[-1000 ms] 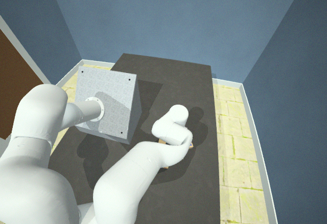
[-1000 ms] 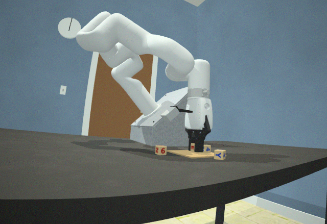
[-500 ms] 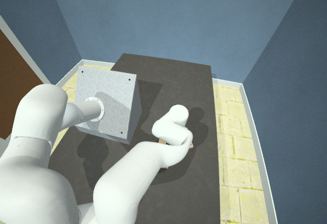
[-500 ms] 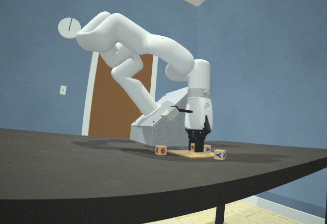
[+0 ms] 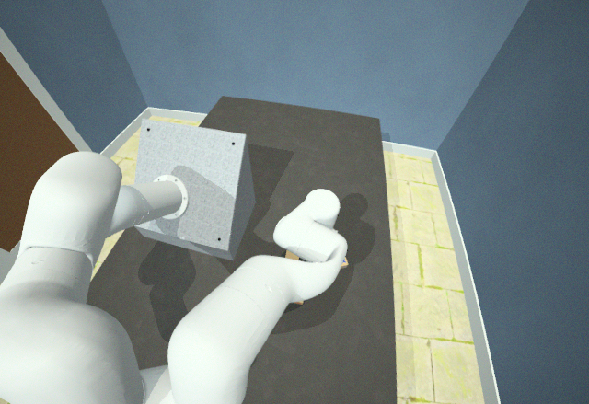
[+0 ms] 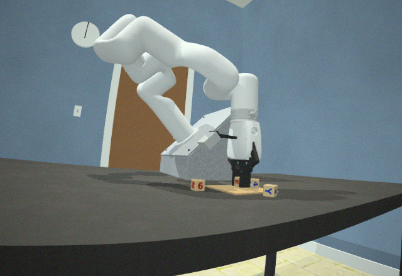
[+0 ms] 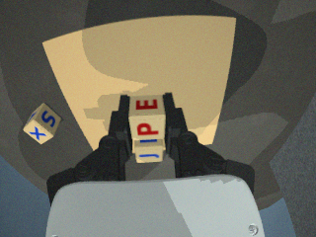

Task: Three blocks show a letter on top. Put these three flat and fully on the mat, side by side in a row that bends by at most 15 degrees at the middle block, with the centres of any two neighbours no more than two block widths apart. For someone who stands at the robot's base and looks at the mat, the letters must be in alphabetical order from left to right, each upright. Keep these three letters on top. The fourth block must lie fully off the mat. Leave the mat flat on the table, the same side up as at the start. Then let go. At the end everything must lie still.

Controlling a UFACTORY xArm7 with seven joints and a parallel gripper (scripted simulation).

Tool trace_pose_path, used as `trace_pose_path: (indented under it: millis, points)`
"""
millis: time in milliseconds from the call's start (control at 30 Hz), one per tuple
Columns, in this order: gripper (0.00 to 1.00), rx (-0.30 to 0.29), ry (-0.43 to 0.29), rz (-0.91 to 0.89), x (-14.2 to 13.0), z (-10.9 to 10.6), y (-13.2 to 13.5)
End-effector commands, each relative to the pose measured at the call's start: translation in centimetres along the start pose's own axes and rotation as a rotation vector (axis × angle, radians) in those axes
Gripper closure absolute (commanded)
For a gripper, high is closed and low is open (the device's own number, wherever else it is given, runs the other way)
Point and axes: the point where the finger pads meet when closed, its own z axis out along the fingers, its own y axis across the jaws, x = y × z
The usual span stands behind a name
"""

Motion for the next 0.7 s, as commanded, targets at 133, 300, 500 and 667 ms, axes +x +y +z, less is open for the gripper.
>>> trace_pose_path:
  millis: [133, 300, 500, 667]
  points:
    - [0.79, 0.004, -0.002, 0.0, -0.1, -0.04, -0.13]
    - [0.79, 0.004, -0.002, 0.0, -0.1, 0.11, -0.13]
    - [0.79, 0.004, -0.002, 0.0, -0.1, 0.17, -0.13]
    - [0.79, 0.004, -0.002, 0.0, -0.1, 0.19, -0.13]
